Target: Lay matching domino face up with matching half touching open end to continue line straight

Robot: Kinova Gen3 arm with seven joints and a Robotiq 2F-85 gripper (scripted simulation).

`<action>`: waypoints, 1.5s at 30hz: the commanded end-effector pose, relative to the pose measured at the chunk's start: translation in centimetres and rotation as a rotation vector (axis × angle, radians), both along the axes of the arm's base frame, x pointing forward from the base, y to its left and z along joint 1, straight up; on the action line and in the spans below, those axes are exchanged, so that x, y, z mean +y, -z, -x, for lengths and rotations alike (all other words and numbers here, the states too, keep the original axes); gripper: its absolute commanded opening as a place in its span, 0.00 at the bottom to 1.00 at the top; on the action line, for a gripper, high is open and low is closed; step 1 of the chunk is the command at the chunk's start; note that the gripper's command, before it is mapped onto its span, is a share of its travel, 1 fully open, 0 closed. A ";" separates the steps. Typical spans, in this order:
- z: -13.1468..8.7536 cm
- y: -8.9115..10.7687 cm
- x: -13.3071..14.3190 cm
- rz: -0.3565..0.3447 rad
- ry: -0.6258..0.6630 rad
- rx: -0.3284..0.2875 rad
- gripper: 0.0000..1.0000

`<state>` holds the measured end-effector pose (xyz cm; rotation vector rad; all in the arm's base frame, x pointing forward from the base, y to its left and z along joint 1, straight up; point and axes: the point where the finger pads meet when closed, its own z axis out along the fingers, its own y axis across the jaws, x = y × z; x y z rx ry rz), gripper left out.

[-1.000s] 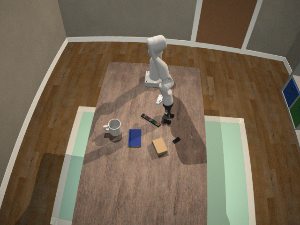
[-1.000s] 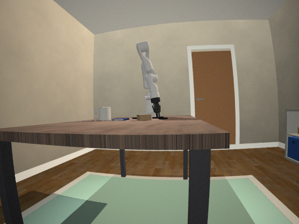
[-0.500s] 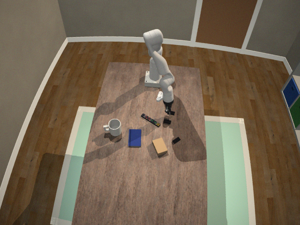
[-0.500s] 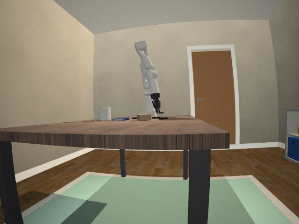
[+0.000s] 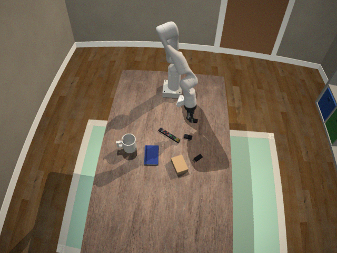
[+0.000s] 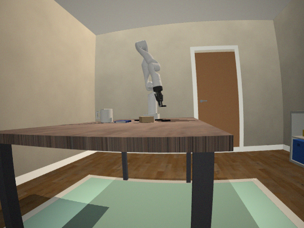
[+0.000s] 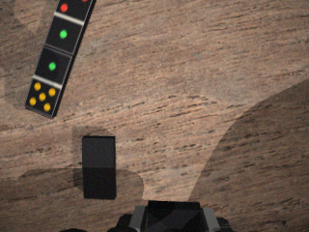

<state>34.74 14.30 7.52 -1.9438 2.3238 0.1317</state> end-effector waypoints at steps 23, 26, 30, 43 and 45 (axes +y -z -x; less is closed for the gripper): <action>-1.0 -2.1 -2.7 0.003 0.002 0.002 0.31; -1.6 -2.1 -5.0 0.007 0.002 0.002 0.31; -2.2 -2.0 -9.1 0.011 0.002 0.003 0.31; -1.1 -1.9 -22.9 0.013 0.002 0.007 0.31; -0.4 -1.9 -25.1 0.011 0.003 0.007 0.31</action>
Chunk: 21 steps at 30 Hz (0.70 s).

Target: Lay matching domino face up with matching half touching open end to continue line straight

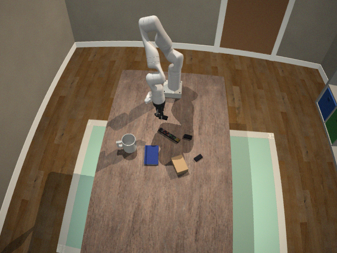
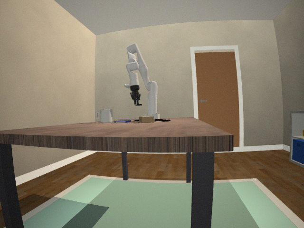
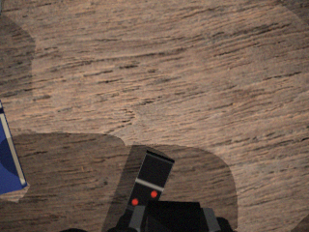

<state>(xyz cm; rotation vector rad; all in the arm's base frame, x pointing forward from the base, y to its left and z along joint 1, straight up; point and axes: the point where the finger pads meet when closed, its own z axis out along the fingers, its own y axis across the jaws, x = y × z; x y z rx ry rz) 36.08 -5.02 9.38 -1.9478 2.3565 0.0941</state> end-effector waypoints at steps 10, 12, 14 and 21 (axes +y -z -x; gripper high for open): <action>4.4 -0.1 -13.3 -0.034 -0.009 0.000 0.31; 5.0 -0.1 -14.2 -0.035 -0.009 -0.001 0.31; 5.5 -0.1 -14.9 -0.036 -0.009 -0.002 0.31; 5.9 -0.1 -15.5 -0.038 -0.009 -0.002 0.31</action>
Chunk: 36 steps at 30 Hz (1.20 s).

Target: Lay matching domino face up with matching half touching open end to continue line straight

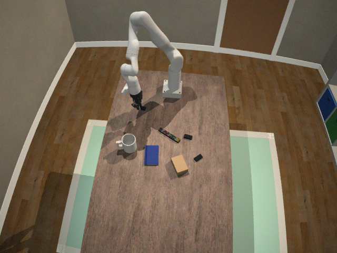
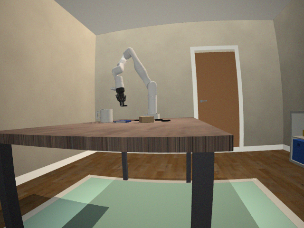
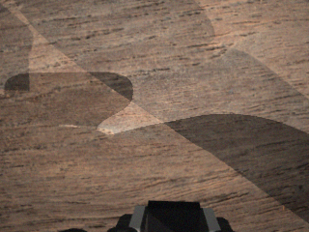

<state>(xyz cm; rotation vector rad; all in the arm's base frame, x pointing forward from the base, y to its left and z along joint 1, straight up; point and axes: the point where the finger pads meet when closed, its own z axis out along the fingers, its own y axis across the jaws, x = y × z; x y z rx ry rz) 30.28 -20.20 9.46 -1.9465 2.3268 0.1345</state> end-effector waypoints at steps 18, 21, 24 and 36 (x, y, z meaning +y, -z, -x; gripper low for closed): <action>0.1 -0.1 -0.3 0.003 -0.014 -0.018 0.31; 0.1 -0.1 -0.3 0.008 -0.027 -0.030 0.31; 0.1 -0.1 -0.3 0.015 -0.045 -0.046 0.31; 0.0 -0.2 -0.2 0.049 -0.141 -0.132 0.31</action>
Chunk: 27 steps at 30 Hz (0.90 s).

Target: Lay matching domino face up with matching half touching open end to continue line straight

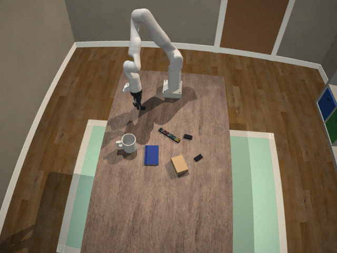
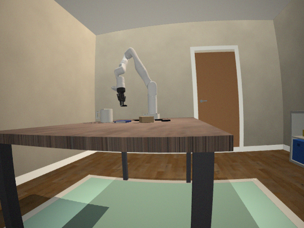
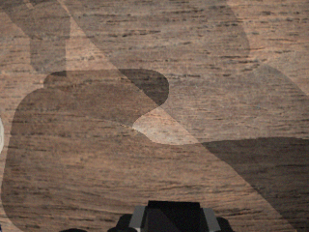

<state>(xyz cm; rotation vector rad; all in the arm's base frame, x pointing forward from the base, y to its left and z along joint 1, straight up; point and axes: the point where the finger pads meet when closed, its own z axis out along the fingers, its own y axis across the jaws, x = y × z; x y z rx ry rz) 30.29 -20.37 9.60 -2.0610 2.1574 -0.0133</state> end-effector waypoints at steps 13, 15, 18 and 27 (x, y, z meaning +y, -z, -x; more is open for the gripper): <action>0.2 0.1 -0.1 0.078 -0.227 -0.214 0.31; 0.2 0.1 -0.1 0.086 -0.248 -0.233 0.31; 0.2 0.1 -0.1 0.102 -0.294 -0.276 0.31; 0.2 0.1 0.0 0.188 -0.543 -0.502 0.31</action>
